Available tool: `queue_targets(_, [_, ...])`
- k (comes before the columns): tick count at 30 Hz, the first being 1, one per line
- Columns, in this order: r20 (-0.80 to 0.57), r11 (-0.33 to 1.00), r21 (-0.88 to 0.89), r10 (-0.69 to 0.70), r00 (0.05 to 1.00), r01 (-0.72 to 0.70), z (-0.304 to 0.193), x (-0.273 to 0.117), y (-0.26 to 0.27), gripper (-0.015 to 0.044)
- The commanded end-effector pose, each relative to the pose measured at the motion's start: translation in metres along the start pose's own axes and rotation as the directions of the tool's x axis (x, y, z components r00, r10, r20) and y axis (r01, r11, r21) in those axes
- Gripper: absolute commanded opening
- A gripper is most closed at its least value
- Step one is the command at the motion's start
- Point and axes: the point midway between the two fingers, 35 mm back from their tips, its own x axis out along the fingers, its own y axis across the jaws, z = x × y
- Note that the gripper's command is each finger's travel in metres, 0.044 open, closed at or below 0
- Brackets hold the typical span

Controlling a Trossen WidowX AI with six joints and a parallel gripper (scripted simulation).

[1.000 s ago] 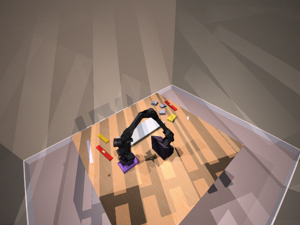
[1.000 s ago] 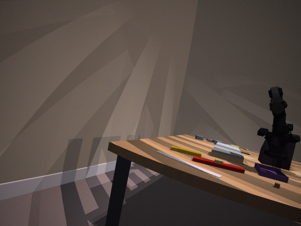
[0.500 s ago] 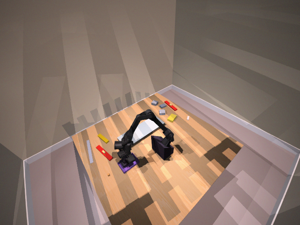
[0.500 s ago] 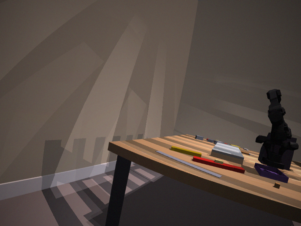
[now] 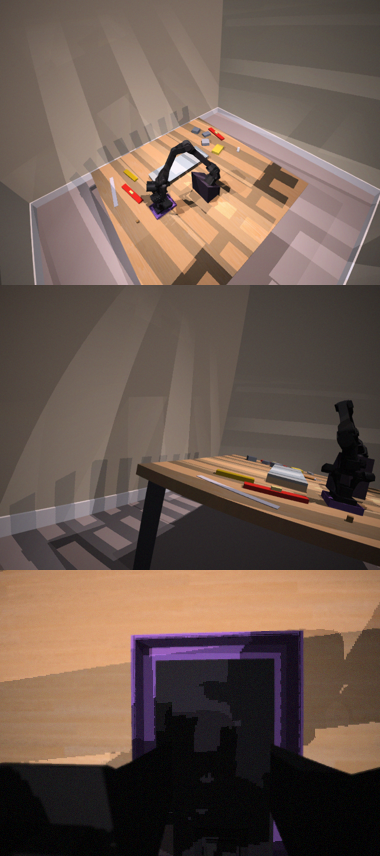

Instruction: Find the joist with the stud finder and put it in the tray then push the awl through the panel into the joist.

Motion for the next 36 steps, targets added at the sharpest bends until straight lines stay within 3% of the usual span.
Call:
queue_targets(1, [0.004,1.000,-0.001,-0.005,1.000,0.005,-0.002,0.005,-0.001,0.0000])
queue_targets(9, [0.003,1.000,-0.001,-0.005,1.000,0.005,-0.004,0.014,-0.001,0.0000])
queue_targets(21, [0.000,1.000,0.001,-0.001,1.000,0.001,-0.004,0.012,0.000,0.0315])
queue_targets(26, [0.002,1.000,0.000,0.000,1.000,0.000,0.009,-0.024,-0.002,0.0440])
queue_targets(30, [0.003,1.000,-0.001,0.002,1.000,-0.002,0.023,-0.077,0.001,0.0440])
queue_targets(36, [0.013,1.000,0.012,-0.007,1.000,0.007,0.019,-0.070,-0.006,0.0440])
